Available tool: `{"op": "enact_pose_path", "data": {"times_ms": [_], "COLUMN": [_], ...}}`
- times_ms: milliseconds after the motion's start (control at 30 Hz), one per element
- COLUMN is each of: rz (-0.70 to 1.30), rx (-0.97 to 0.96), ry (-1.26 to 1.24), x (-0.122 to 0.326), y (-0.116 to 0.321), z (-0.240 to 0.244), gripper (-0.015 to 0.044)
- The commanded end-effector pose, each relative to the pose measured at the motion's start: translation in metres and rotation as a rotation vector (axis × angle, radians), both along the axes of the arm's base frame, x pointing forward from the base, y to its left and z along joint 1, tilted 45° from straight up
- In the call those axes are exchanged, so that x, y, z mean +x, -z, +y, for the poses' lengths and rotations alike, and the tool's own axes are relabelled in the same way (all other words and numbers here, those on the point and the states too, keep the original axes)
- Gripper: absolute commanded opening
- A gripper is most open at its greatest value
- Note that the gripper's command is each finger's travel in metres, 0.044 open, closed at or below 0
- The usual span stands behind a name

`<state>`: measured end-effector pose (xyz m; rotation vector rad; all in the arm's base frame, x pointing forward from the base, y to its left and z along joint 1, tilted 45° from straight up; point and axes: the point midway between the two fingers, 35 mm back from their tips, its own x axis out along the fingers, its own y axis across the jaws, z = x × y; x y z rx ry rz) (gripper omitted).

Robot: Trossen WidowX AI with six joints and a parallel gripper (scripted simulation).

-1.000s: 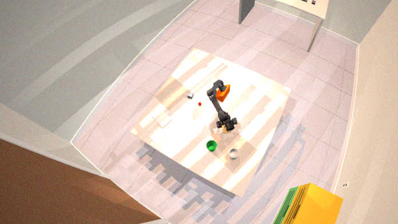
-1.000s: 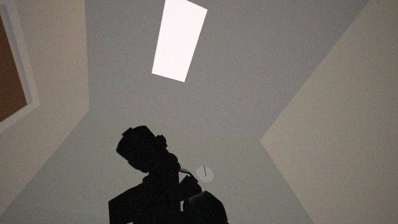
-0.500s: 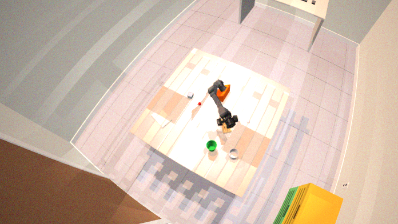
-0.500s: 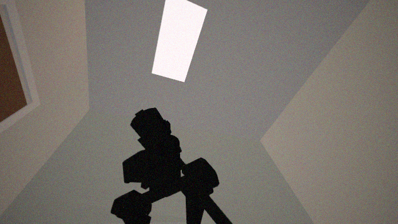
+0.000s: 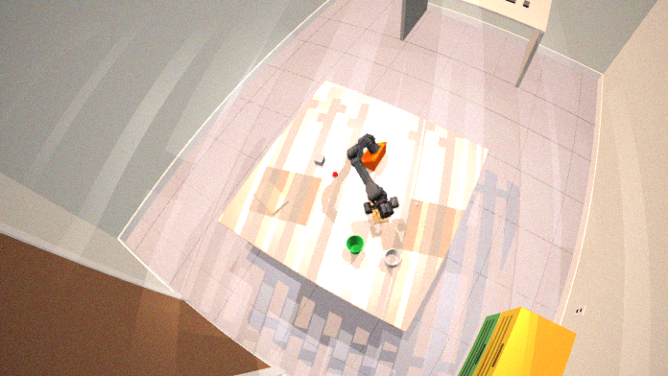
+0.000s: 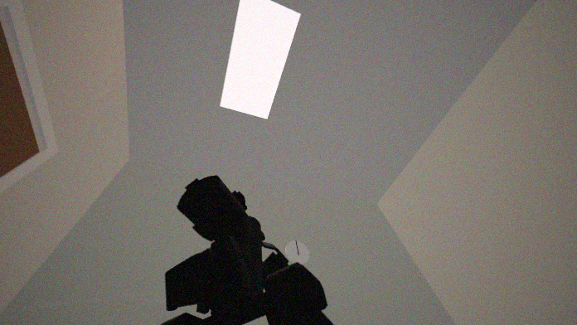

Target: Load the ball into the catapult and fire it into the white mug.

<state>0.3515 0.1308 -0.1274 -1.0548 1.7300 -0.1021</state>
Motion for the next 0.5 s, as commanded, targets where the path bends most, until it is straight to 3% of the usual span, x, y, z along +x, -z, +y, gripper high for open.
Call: {"op": "enact_pose_path", "data": {"times_ms": [0,467], "rz": [0.011,0.011], "rx": [-0.008,-0.009], "ry": [-0.003,-0.003], "x": [-0.003,-0.004], "y": [0.006,0.022], "z": [-0.008,-0.024], "gripper": [0.044,0.044]}}
